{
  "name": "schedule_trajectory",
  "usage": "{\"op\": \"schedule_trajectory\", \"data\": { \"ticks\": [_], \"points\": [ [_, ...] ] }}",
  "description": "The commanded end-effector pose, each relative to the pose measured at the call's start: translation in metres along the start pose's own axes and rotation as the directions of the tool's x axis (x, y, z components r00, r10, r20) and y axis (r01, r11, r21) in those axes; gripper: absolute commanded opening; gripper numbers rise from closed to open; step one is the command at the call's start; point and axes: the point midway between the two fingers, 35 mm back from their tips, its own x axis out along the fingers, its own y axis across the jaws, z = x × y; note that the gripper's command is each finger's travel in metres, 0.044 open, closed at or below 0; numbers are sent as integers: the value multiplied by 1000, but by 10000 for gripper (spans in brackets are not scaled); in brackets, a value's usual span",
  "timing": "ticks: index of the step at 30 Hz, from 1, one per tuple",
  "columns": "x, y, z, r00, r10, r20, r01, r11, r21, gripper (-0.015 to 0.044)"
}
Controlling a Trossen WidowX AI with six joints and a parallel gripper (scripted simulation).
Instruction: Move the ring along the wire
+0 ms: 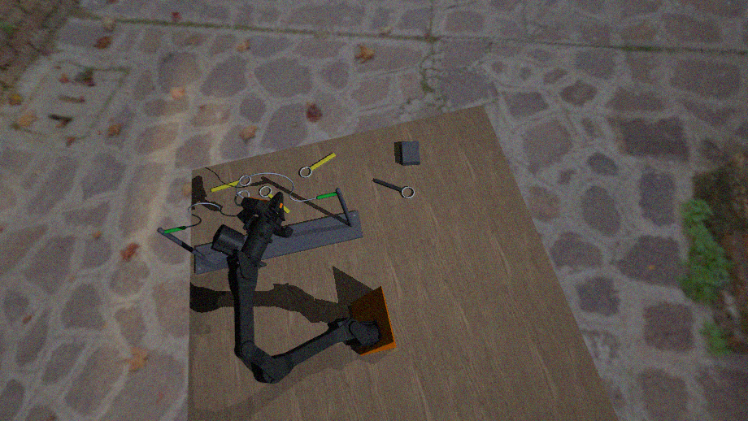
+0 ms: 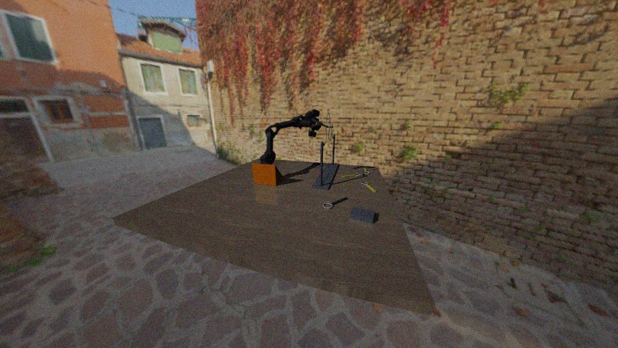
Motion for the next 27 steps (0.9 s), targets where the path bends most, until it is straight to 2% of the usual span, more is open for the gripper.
{"op": "schedule_trajectory", "data": {
  "ticks": [1, 27],
  "points": [
    [2, 2, 1, 999, 33, 6, -33, 998, 51, -150],
    [3, 12, 2, 981, 180, 69, -193, 927, 320, -150]
  ]
}}
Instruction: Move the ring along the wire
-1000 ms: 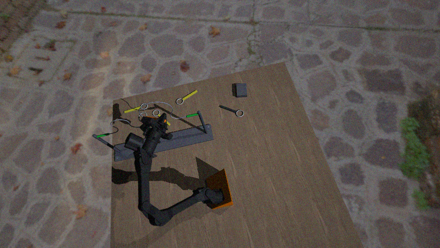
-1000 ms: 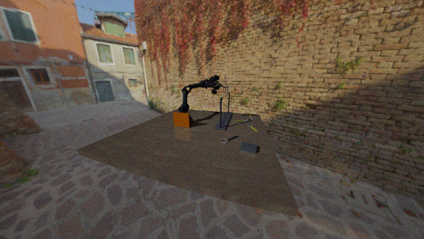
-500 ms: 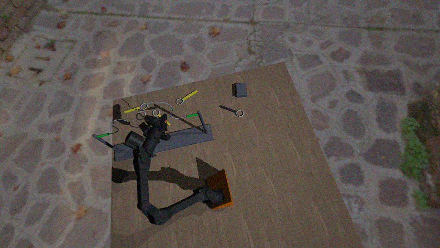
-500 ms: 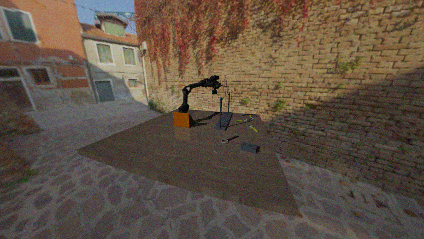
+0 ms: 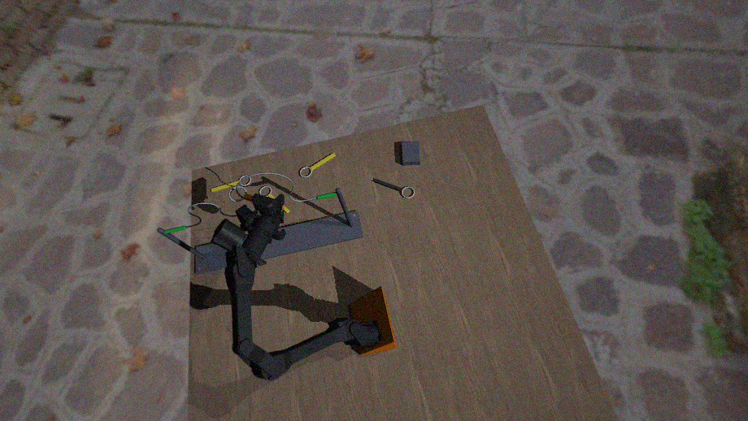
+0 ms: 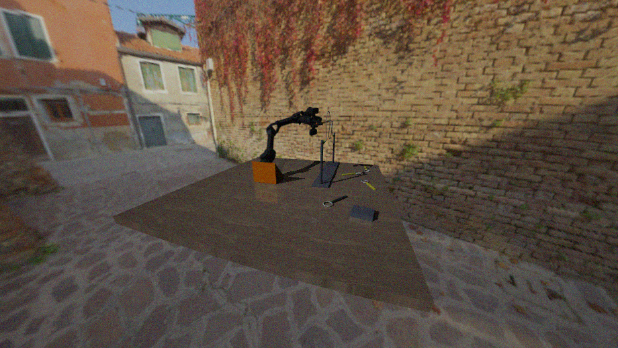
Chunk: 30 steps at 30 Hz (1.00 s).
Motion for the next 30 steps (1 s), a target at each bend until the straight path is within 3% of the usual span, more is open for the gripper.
{"op": "schedule_trajectory", "data": {
  "ticks": [1, 30],
  "points": [
    [2, 2, 0, 999, 32, 5, -32, 998, 52, -150],
    [3, 13, 2, 978, 195, 79, -210, 913, 351, -150]
  ]
}}
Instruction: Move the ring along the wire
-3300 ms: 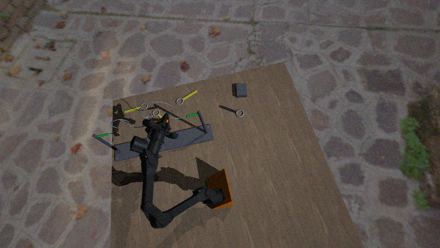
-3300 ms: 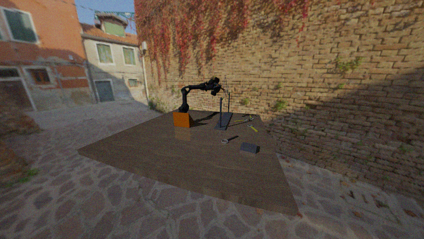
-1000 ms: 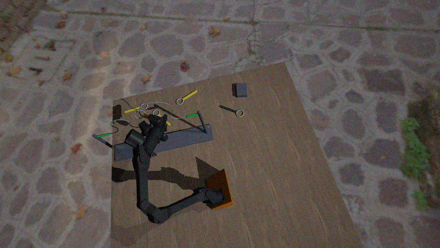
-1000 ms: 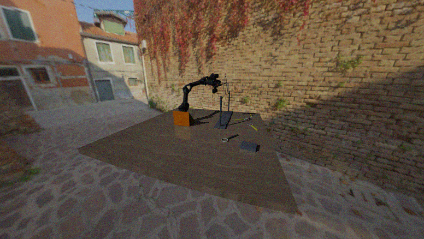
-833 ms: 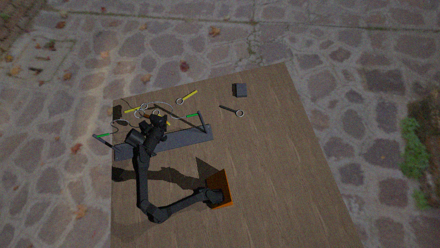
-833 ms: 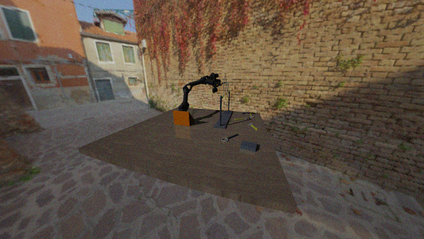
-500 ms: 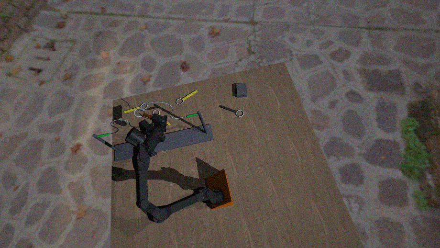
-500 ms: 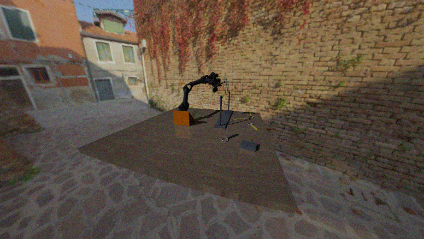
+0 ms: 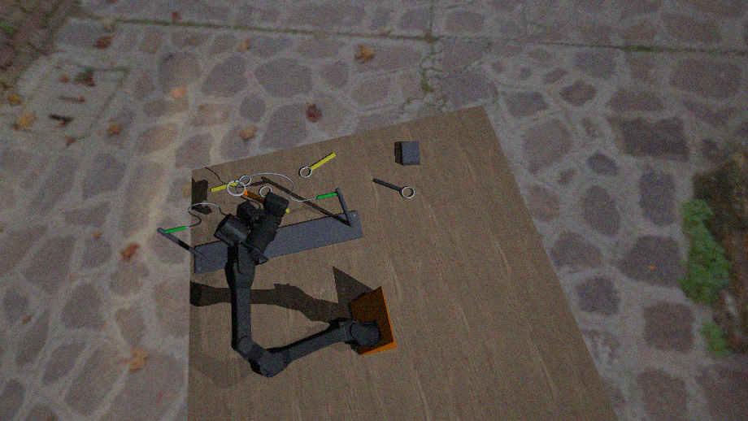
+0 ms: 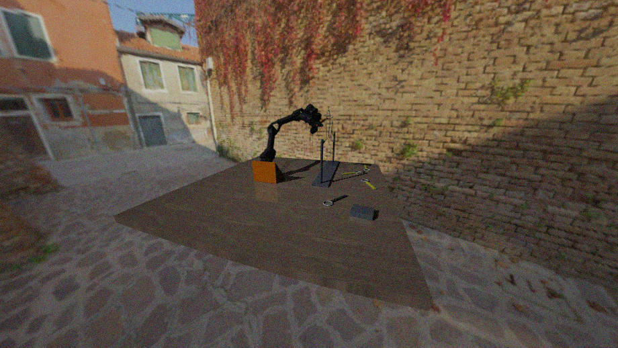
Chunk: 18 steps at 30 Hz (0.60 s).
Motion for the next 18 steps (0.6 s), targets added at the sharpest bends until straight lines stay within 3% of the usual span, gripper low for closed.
{"op": "schedule_trajectory", "data": {
  "ticks": [1, 18],
  "points": [
    [2, 2, 0, 999, 32, 3, -32, 998, 53, -150],
    [2, 8, 0, 991, 130, 41, -136, 963, 233, -150]
  ]
}}
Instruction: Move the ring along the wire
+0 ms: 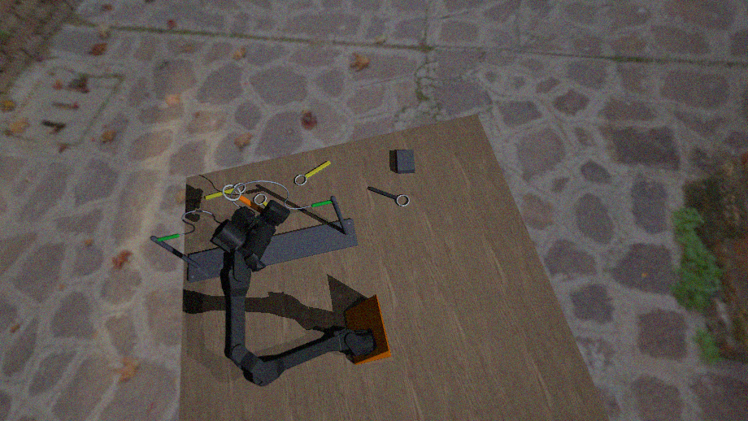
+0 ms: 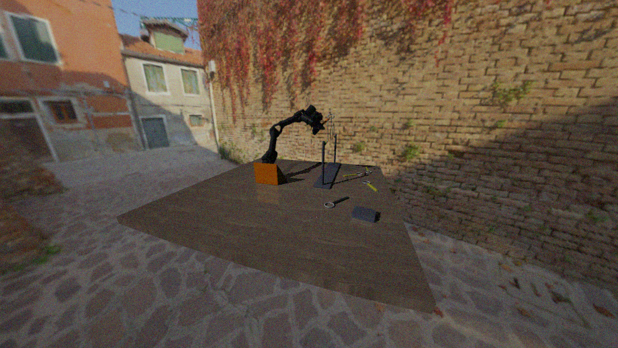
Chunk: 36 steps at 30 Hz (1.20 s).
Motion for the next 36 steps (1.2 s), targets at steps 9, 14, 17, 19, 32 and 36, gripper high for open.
{"op": "schedule_trajectory", "data": {
  "ticks": [9, 14, 17, 19, 32, 36],
  "points": [
    [2, 5, -1, 997, 79, 17, -80, 987, 140, -150],
    [2, 7, -1, 994, 107, 29, -111, 975, 193, -150],
    [2, 8, -1, 992, 124, 37, -129, 966, 224, -150],
    [2, 8, 0, 990, 135, 42, -141, 959, 245, -150],
    [2, 13, 1, 976, 202, 84, -219, 901, 373, -150],
    [2, 14, 2, 970, 222, 98, -243, 879, 411, -150]
  ]
}}
